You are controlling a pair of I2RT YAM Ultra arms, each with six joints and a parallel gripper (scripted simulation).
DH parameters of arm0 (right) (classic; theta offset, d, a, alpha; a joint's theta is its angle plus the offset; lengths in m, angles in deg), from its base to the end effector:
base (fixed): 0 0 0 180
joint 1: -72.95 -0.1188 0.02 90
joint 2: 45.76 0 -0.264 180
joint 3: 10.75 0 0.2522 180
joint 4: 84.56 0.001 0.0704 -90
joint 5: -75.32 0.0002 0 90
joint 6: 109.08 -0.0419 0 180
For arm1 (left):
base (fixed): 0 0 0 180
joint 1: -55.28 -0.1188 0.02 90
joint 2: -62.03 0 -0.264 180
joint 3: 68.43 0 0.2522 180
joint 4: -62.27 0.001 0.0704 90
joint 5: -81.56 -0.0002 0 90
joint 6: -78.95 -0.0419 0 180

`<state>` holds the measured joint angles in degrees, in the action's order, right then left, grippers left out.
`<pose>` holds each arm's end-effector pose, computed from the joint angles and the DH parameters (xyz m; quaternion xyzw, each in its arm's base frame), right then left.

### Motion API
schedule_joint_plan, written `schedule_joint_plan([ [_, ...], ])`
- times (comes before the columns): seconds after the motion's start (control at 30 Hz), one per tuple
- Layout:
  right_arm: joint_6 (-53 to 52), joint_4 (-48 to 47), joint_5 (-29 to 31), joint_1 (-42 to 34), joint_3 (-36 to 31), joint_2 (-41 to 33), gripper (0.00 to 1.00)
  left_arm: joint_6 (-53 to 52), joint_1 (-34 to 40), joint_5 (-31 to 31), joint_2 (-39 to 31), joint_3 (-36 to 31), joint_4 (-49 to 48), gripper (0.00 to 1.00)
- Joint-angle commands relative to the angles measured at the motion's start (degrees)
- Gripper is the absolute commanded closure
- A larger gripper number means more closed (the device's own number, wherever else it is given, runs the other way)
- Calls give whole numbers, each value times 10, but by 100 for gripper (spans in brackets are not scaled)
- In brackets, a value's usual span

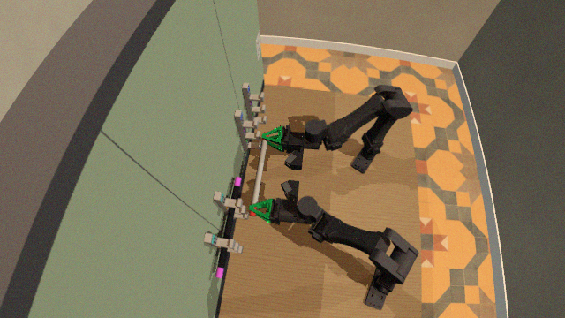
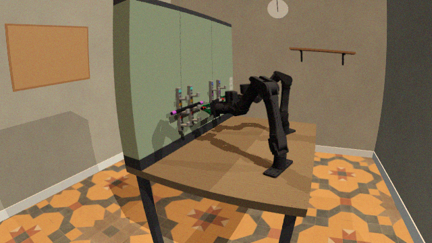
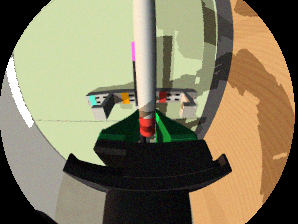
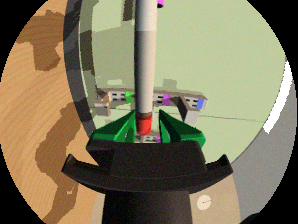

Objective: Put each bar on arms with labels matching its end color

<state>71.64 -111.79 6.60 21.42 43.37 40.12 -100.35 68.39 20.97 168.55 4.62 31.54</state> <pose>0.2130 0.2453 0.2405 -0.6425 0.3521 -0.3514 0.5828 0.4064 -0.0725 0.2275 0.4359 0.5752 0.5564 0.4119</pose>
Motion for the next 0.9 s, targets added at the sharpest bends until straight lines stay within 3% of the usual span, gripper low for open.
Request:
schedule_joint_plan([
  [0.0, -9, -56, 9, -2, -8, 8, 67, -7, -3, -3, -16, 17, 4, 100],
  [0.87, -7, -65, 10, -2, -8, 12, 15, -7, -3, -3, -21, 20, 13, 100],
])
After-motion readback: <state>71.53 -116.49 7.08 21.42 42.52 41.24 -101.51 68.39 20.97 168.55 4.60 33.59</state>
